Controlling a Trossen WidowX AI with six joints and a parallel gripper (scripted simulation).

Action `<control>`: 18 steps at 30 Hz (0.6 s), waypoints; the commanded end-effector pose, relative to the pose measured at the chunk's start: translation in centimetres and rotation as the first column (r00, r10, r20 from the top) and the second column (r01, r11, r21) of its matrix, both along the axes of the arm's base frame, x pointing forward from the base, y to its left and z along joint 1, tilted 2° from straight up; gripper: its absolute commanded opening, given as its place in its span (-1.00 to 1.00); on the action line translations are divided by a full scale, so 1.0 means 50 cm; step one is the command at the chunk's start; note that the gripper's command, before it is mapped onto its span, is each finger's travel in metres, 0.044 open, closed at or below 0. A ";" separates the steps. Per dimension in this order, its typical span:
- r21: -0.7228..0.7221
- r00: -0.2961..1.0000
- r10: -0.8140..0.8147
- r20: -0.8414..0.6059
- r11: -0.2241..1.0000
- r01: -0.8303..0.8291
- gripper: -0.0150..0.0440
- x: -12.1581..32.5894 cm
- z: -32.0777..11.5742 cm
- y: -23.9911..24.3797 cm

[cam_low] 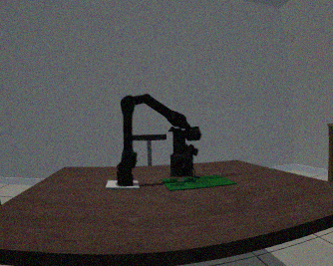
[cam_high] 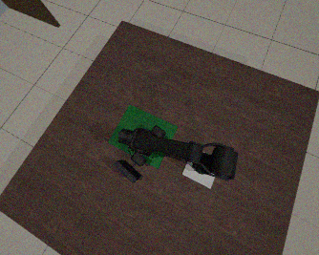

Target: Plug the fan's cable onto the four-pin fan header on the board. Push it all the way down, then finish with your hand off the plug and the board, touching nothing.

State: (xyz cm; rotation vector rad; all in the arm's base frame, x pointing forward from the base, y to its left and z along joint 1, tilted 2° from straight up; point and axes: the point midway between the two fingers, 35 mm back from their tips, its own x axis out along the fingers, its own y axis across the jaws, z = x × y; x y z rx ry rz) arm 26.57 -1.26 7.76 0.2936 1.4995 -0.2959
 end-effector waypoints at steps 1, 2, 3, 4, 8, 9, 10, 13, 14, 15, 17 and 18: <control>-0.004 1.000 0.001 -0.001 1.000 -0.001 -0.49 -0.003 -0.003 -0.001; -0.004 1.000 0.001 -0.001 1.000 -0.001 -0.49 -0.004 -0.003 -0.001; -0.004 1.000 0.001 -0.001 1.000 -0.001 -0.49 -0.004 -0.004 -0.001; -0.004 1.000 0.001 -0.001 1.000 -0.001 -0.49 -0.004 -0.004 -0.001; -0.004 1.000 0.001 -0.001 1.000 -0.001 -0.49 -0.004 -0.006 -0.001; -0.004 1.000 0.000 -0.001 1.000 0.000 -0.49 -0.003 -0.006 -0.001; -0.004 1.000 0.000 -0.001 1.000 0.000 -0.49 -0.003 -0.006 -0.001; -0.004 1.000 0.000 -0.001 1.000 0.000 -0.49 -0.003 -0.006 -0.001; -0.004 1.000 0.000 -0.001 1.000 0.000 -0.49 -0.003 -0.006 -0.001; -0.004 1.000 0.000 -0.001 1.000 0.000 -0.49 -0.003 -0.006 -0.001; -0.004 1.000 0.000 -0.001 1.000 0.000 -0.49 -0.002 -0.006 -0.001; -0.004 1.000 0.000 -0.001 1.000 0.000 -0.49 -0.002 -0.006 -0.001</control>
